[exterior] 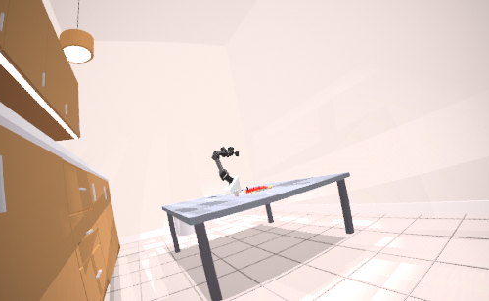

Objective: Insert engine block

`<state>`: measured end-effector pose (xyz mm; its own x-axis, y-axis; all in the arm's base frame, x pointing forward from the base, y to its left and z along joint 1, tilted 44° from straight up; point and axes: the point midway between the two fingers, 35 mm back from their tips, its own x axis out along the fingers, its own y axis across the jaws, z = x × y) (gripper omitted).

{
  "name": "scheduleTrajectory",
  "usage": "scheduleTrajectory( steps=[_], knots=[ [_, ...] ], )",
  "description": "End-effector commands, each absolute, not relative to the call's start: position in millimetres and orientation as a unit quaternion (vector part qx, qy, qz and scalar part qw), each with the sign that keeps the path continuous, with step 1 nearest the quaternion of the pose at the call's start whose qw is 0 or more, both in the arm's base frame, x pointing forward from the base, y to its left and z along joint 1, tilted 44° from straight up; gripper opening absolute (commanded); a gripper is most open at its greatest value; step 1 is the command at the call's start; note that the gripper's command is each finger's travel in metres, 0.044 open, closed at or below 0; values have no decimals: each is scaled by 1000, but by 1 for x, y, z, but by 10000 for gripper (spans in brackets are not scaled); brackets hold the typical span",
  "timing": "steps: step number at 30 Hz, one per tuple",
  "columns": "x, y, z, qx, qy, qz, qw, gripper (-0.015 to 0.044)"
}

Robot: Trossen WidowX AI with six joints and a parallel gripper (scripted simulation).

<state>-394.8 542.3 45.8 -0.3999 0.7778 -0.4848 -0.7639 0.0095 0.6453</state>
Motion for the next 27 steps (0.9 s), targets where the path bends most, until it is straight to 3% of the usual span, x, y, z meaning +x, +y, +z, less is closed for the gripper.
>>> scheduleTrajectory(
  steps=[1,14,27],
  knots=[
    [-341,565,41,15,459,662,592,440],
    [-127,613,37,64,467,500,726,440],
    [73,585,39,127,480,318,808,440]
  ],
)
